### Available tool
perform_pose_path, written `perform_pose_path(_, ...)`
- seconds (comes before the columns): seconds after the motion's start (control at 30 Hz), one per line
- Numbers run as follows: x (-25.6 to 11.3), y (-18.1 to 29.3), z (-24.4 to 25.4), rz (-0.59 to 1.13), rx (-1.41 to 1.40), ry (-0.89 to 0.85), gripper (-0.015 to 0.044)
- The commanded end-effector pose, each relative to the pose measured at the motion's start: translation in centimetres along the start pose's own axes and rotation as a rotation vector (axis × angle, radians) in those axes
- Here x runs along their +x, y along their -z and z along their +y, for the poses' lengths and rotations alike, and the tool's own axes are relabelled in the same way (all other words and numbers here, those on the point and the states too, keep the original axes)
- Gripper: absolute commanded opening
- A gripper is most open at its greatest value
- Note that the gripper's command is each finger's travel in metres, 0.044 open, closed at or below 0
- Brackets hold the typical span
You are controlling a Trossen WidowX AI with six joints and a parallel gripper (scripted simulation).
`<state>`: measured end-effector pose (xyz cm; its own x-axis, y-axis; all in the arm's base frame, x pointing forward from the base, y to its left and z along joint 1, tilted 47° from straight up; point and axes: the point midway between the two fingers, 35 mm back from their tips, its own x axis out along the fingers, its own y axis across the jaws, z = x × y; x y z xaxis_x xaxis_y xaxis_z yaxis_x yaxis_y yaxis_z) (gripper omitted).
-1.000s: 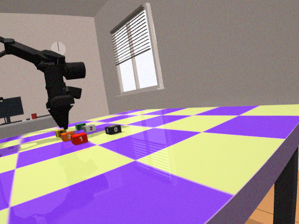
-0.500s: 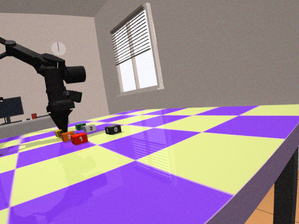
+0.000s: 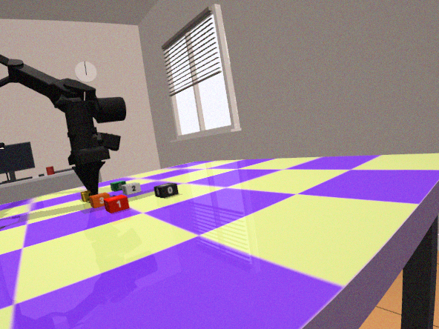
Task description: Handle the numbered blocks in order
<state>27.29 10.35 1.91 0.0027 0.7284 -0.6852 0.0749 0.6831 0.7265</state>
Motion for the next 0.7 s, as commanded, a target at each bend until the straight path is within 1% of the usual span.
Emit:
perform_pose_path(0.0,0.0,0.0,0.0,-0.001,0.002,-0.002,0.0120)
perform_pose_path(0.47,-1.4,0.0,0.0,-0.001,0.002,-0.002,0.0120)
perform_pose_path(0.67,-1.5,0.0,0.0,-0.001,0.002,-0.002,0.0120)
